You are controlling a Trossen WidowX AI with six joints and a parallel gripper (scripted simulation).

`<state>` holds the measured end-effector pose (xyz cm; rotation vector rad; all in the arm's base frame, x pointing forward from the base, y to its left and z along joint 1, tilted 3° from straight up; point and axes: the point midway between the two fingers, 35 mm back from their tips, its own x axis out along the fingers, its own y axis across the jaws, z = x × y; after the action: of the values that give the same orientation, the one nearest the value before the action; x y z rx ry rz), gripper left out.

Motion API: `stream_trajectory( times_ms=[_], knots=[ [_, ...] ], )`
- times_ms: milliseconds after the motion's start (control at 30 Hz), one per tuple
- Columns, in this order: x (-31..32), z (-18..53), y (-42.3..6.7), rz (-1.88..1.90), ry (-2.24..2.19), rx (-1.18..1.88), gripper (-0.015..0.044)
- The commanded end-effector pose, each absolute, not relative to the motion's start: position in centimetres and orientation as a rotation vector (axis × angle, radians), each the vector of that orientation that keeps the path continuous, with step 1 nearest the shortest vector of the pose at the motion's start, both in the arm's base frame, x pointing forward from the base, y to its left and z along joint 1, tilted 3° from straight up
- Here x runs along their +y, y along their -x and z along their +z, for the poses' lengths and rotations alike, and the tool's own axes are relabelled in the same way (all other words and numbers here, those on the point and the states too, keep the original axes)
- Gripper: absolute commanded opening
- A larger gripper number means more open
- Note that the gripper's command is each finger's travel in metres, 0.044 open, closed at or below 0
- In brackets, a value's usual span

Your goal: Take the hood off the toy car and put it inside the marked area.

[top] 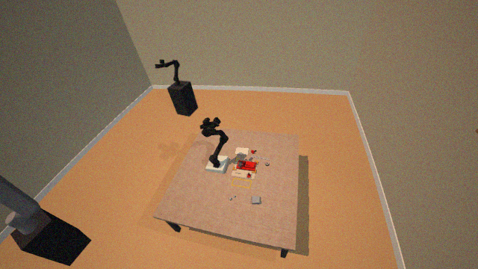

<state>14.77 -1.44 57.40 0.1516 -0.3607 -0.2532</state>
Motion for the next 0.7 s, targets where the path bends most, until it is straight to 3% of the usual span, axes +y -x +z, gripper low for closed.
stream_trajectory(
  times_ms=[0,267,667],
  knots=[
    [-1.5,57.4,-14.7,-0.25,-0.158,-0.365,0.0246],
    [-4.3,59.0,-12.9,-0.129,-0.329,-0.479,0.044],
    [-9.8,60.1,-12.5,-0.009,-0.51,-0.571,0.044]
  ],
)
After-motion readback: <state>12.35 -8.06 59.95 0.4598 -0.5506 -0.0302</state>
